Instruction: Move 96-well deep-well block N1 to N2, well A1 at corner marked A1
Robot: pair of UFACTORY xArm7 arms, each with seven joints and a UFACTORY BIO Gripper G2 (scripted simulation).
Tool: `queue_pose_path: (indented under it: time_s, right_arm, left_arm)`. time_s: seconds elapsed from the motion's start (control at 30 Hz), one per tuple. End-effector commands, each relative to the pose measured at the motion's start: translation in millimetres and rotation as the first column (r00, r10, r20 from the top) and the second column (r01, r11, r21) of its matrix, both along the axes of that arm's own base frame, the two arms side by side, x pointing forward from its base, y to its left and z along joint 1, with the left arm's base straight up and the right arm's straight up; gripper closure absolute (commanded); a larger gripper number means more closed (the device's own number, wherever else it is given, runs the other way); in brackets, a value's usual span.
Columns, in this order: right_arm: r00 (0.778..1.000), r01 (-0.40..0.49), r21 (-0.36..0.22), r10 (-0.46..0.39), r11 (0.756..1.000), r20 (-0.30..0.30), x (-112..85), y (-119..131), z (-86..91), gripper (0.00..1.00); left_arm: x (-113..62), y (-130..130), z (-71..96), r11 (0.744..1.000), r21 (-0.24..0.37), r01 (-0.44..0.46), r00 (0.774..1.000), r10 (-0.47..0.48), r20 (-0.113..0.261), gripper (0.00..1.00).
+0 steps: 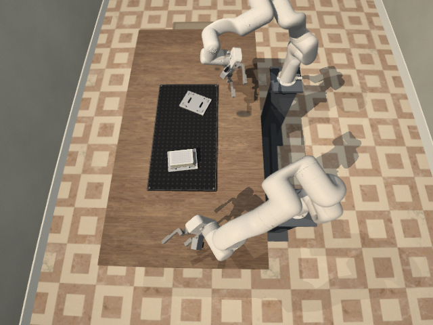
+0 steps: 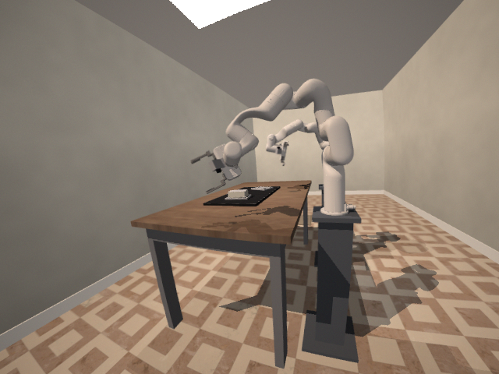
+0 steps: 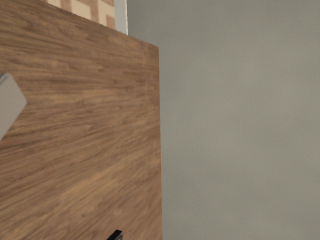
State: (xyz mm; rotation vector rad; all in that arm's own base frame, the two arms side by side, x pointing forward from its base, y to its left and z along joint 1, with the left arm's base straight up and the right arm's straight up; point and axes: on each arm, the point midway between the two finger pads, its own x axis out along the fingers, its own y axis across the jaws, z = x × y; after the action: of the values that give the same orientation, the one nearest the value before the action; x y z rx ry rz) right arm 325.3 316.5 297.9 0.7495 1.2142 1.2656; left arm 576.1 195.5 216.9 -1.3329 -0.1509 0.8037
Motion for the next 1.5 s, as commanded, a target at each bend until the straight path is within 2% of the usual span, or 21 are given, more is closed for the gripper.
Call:
queue_pose_path:
  time_s: [0.0, 0.43, 0.63, 0.83, 0.9, 1.13, 1.4, 1.47]
  right_arm:
    - [1.000, 0.026, -0.026, -0.026, 0.999, 0.007, 5.8, -9, 1.4, 0.00]
    - [0.992, 0.124, -0.136, -0.123, 0.983, 0.018, 23.5, -48, 1.2, 0.00]
    - [0.981, 0.195, -0.214, -0.193, 0.957, 0.028, 33.7, -79, 1.4, 0.00]
    - [0.961, 0.271, -0.301, -0.273, 0.914, 0.039, 42.1, -115, 2.2, 0.00]
    - [0.961, 0.271, -0.301, -0.273, 0.914, 0.039, 42.1, -115, 2.2, 0.00]
    - [0.927, 0.360, -0.410, -0.372, 0.838, 0.055, 47.2, -165, 4.1, 0.00]
    - [0.871, 0.446, -0.534, -0.486, 0.718, 0.074, 43.9, -227, 7.7, 0.00]
    - [0.871, 0.446, -0.534, -0.486, 0.718, 0.074, 43.9, -227, 7.7, 0.00]
  left_arm:
    - [0.7, 0, 2.0, 1.000, 0.001, 0.000, 1.000, 0.000, 0.003, 0.00]
    - [0.7, 0, 2.0, 1.000, 0.001, 0.000, 1.000, 0.000, 0.003, 0.00]
    - [0.7, 0, 2.0, 1.000, 0.001, 0.000, 1.000, 0.000, 0.003, 0.00]
    - [0.7, 0, 2.0, 1.000, 0.001, 0.000, 1.000, 0.000, 0.003, 0.00]
    - [0.7, 0, 2.0, 1.000, 0.001, 0.000, 1.000, 0.000, 0.003, 0.00]
    - [0.7, 0, 2.0, 1.000, 0.001, 0.000, 1.000, 0.000, 0.003, 0.00]
    - [0.7, 0, 2.0, 1.000, 0.001, 0.000, 1.000, 0.000, 0.003, 0.00]
    - [0.7, 0, 2.0, 1.000, 0.001, 0.000, 1.000, 0.000, 0.003, 0.00]
